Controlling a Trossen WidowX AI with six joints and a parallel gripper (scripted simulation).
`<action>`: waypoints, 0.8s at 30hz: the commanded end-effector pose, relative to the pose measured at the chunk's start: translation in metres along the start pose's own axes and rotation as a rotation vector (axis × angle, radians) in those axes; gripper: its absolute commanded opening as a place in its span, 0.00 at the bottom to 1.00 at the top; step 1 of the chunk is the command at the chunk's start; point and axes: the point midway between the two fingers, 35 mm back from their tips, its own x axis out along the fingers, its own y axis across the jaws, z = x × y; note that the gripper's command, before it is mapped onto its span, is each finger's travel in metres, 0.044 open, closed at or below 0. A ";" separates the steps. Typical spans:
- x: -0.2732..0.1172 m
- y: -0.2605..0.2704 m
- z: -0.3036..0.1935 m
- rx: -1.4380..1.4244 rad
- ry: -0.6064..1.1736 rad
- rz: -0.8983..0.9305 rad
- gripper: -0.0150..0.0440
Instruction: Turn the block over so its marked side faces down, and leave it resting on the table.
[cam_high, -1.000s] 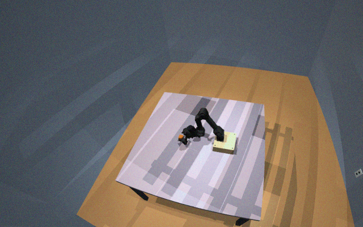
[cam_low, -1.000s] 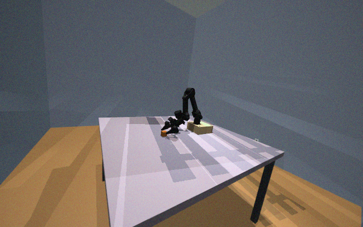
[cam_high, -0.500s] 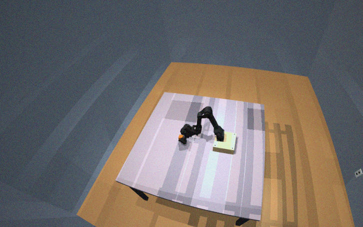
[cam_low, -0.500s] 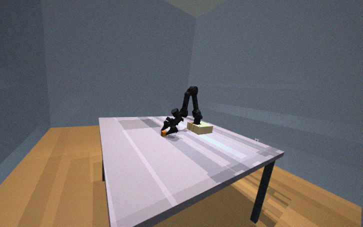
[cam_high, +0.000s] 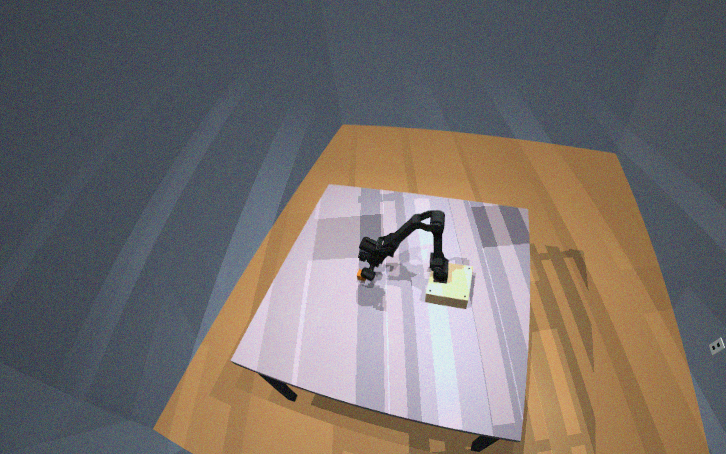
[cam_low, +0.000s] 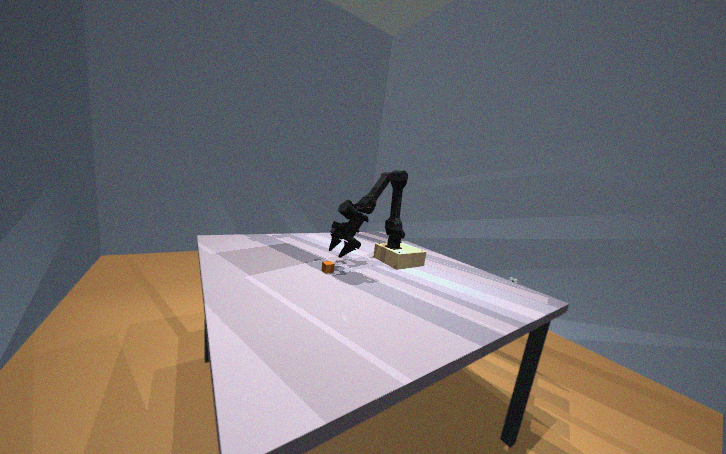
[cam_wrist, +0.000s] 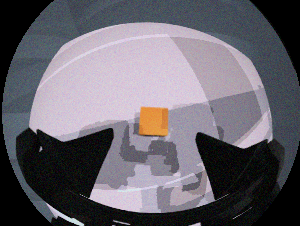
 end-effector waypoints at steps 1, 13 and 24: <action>-0.012 0.000 0.005 0.007 0.010 0.006 1.00; -0.003 0.001 0.037 0.001 0.302 0.005 1.00; -0.008 0.001 0.054 0.004 0.564 0.008 1.00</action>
